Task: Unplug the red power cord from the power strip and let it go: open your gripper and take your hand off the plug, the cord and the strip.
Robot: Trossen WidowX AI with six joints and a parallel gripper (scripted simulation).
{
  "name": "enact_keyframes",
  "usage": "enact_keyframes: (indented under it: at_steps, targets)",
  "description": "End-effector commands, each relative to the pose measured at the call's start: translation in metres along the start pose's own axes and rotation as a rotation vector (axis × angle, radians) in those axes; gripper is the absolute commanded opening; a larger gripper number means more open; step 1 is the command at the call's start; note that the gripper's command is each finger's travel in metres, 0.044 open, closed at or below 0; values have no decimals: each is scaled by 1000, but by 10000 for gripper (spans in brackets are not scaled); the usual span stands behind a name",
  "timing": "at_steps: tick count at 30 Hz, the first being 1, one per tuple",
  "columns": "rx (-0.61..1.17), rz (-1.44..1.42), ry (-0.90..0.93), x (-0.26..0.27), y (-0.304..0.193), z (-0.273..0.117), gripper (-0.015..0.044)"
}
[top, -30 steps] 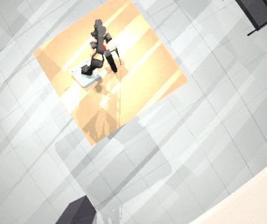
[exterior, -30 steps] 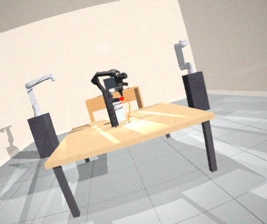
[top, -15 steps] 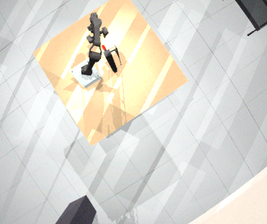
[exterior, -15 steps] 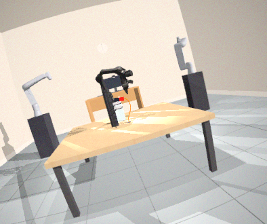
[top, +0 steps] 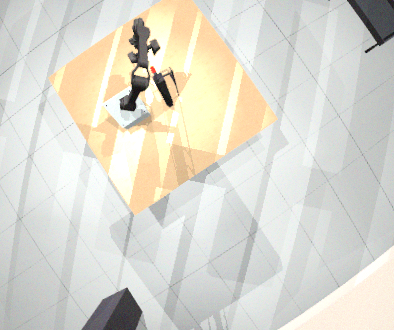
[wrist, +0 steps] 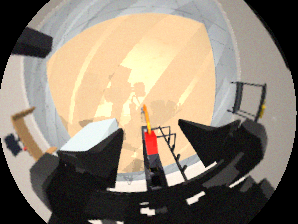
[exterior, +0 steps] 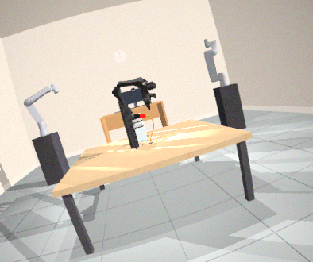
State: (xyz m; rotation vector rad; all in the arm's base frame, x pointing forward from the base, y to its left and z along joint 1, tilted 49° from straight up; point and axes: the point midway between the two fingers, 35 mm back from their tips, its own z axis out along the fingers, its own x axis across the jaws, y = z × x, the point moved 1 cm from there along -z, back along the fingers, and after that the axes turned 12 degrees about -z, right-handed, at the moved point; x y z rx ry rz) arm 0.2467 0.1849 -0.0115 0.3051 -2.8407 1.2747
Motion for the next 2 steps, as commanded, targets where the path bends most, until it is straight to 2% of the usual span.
enact_keyframes:
  at_steps: [1,2]
  targets:
    - [-1,4,5,1,0,0,440]
    - [-1,4,5,1,0,0,440]
